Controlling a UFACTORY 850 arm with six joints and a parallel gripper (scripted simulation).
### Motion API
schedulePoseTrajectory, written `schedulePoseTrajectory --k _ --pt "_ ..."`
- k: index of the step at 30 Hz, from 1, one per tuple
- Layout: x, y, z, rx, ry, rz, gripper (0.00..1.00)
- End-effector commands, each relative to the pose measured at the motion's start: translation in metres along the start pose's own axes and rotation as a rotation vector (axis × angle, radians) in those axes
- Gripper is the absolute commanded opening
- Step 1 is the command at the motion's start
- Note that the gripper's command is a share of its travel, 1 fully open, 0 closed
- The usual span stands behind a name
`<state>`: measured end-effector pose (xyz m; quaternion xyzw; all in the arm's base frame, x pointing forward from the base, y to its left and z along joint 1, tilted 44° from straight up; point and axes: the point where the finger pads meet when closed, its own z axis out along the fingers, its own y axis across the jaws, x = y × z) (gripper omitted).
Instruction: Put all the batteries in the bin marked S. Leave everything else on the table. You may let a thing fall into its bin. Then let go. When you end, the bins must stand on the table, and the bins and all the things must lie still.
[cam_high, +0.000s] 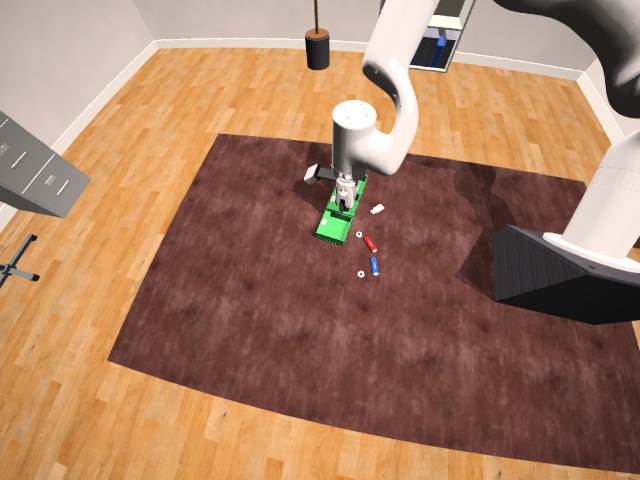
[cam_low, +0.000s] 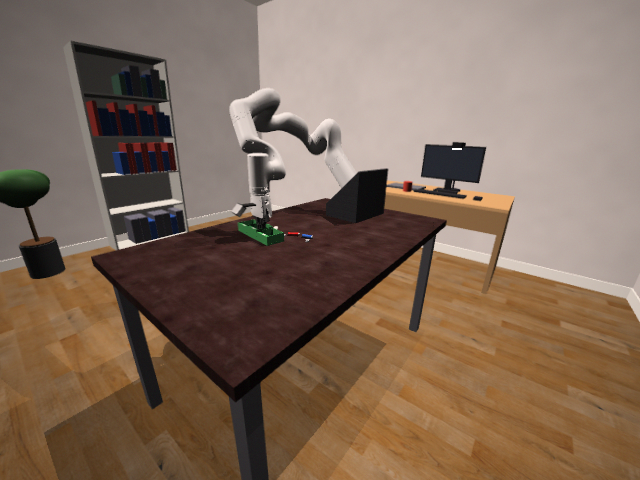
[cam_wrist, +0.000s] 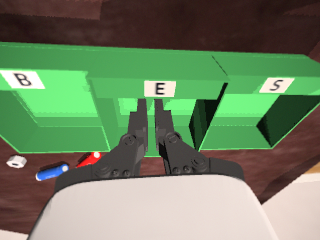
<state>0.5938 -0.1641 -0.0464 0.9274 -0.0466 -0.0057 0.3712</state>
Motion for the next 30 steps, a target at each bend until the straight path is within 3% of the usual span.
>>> schedulePoseTrajectory --k 1,11,30 --pt "0.001 0.000 -0.001 0.000 0.002 0.000 0.07" --pt "0.001 0.000 -0.001 0.000 0.002 0.000 0.07" --pt "0.001 0.000 -0.023 0.000 0.002 0.000 0.07"
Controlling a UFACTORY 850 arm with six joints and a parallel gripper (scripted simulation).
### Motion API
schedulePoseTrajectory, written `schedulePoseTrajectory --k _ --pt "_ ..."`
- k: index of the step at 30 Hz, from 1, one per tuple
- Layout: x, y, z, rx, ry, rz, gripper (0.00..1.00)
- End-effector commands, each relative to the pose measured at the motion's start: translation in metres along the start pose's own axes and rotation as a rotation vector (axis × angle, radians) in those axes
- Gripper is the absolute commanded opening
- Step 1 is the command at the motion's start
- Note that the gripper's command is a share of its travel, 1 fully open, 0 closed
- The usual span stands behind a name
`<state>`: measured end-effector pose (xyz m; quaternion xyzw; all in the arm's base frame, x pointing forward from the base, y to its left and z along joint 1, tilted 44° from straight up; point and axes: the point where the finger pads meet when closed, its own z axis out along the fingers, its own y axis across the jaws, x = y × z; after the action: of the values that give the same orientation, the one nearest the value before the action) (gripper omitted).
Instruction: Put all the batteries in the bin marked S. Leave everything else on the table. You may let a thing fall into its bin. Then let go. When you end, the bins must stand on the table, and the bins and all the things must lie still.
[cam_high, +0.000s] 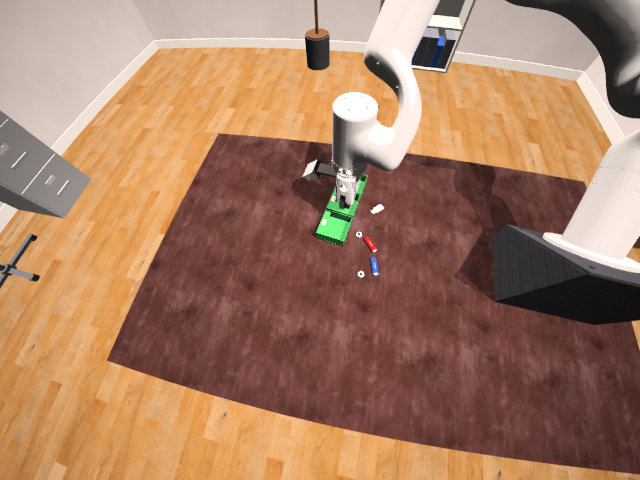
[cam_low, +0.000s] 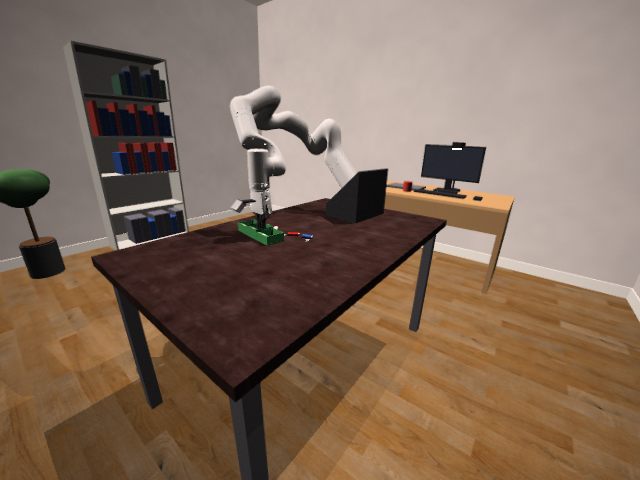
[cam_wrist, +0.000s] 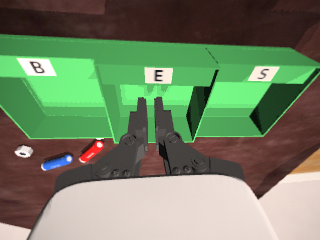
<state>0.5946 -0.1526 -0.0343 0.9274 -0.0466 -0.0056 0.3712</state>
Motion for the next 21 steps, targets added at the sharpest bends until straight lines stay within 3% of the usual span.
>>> schedulePoseTrajectory --k 1,6,14,21 --pt "0.001 0.000 -0.008 0.000 0.001 0.000 0.07" --pt "0.001 0.000 -0.012 0.000 0.001 0.000 0.07" --pt "0.001 0.000 -0.043 0.000 0.001 0.001 0.07" --pt "0.001 0.000 -0.043 0.000 0.002 0.001 0.07"
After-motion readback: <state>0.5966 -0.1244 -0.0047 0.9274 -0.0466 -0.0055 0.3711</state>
